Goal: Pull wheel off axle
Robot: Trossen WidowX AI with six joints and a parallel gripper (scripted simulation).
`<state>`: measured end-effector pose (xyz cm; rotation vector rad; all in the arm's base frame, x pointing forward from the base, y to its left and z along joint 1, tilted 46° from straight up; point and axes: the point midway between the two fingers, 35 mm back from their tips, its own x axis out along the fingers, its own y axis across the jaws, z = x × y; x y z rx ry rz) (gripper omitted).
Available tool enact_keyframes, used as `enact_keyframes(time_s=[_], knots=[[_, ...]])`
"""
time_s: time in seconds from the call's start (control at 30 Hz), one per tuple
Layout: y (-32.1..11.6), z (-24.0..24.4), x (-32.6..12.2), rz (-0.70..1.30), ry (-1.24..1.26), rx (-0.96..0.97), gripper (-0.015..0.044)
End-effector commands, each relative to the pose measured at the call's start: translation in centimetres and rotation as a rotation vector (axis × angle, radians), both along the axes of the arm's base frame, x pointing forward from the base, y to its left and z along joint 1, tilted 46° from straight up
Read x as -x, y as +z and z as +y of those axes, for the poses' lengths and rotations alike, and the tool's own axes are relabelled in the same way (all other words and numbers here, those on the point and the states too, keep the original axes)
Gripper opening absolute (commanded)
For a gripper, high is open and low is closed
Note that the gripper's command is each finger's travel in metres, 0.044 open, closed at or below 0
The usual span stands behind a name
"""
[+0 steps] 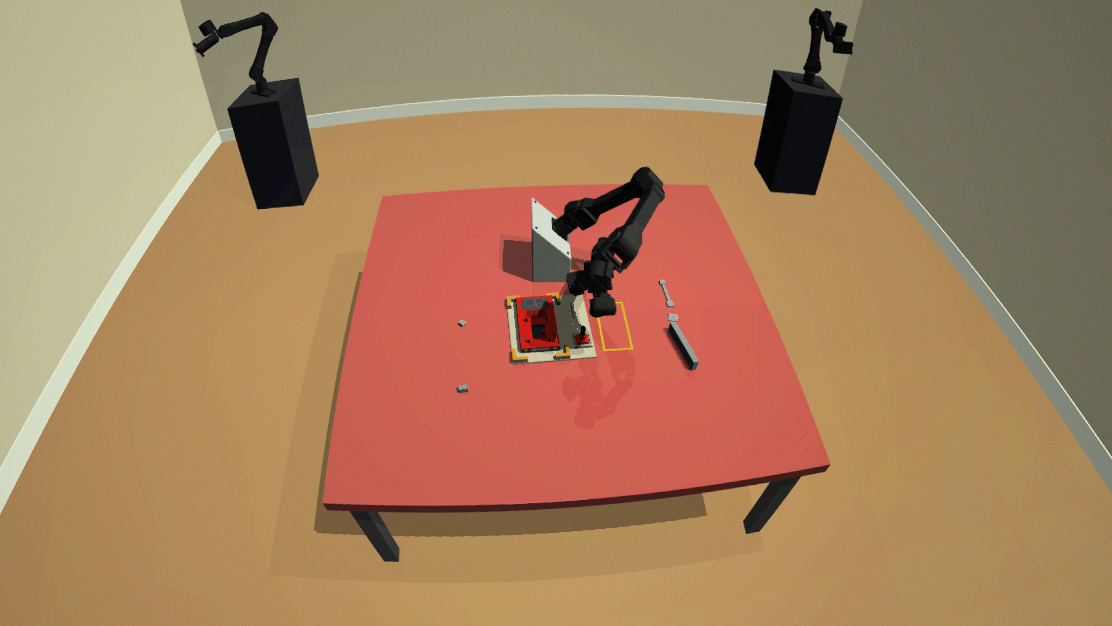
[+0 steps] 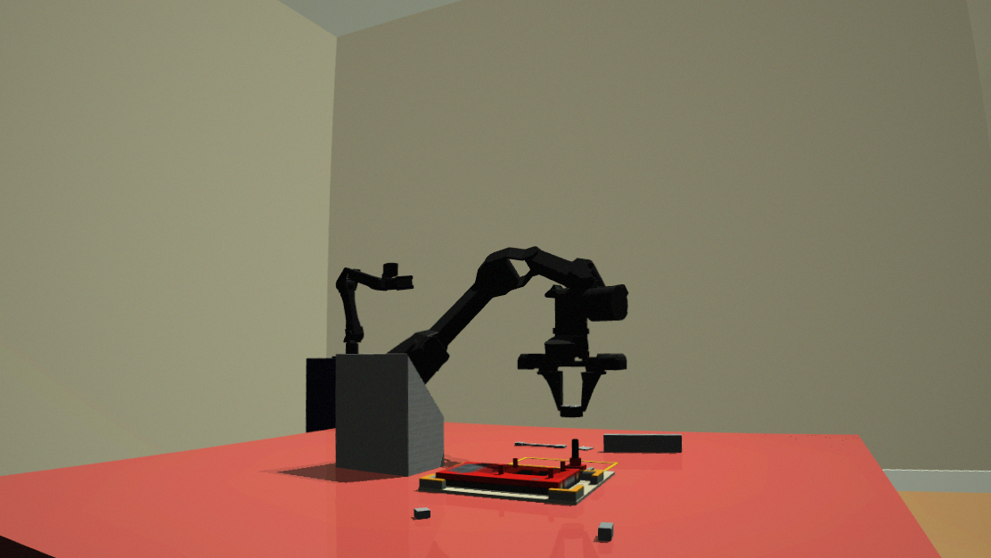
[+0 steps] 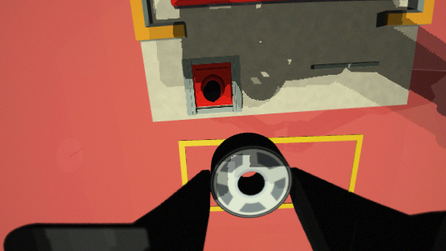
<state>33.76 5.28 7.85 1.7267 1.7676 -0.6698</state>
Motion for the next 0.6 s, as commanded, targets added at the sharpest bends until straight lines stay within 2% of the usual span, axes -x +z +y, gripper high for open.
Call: enact_keyframes(time_s=[0.0,0.57], knots=[[1.3,0.9,1.0,-0.002,-0.004,-0.003,0.0000],[4.4,3.6,4.2,-0.008,-0.001,-0.005,0.0000]])
